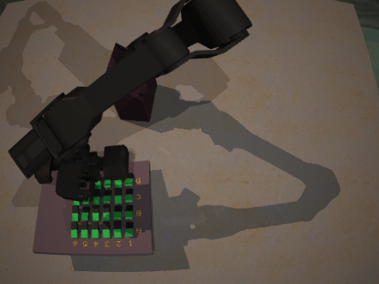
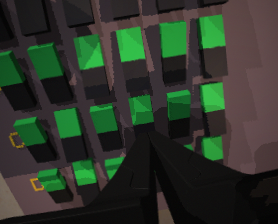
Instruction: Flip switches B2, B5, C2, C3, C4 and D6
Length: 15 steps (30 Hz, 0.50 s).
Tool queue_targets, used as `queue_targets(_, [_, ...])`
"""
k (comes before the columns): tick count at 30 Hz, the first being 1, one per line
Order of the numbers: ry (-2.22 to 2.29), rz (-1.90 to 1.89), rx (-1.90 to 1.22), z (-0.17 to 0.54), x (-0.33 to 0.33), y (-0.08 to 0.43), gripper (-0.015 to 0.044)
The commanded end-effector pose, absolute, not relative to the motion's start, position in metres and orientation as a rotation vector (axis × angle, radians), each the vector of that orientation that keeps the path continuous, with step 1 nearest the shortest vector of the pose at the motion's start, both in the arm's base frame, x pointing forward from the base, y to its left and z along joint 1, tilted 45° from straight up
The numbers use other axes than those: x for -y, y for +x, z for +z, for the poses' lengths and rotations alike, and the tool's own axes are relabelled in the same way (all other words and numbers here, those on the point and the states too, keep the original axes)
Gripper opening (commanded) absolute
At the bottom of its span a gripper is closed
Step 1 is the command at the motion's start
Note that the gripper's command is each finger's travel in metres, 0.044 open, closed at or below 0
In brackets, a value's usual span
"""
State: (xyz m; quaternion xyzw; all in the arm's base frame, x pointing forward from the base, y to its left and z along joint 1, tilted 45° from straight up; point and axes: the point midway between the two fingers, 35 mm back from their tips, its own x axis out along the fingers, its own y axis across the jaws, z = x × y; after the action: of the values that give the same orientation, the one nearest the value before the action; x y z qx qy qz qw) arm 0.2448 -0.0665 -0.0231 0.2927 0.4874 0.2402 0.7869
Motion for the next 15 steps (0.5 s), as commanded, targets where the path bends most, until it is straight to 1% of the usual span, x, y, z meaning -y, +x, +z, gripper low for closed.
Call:
queue_targets(1, [0.617, 0.506, -1.021, 0.002, 0.093, 0.231, 0.0000])
queue_targets(7, [0.616, 0.505, -1.021, 0.001, 0.094, 0.230, 0.0000])
queue_targets(12, [0.614, 0.501, -1.025, -0.046, 0.112, 0.190, 0.0000])
queue_targets(15, [0.615, 0.503, -1.023, -0.052, 0.113, 0.183, 0.0000])
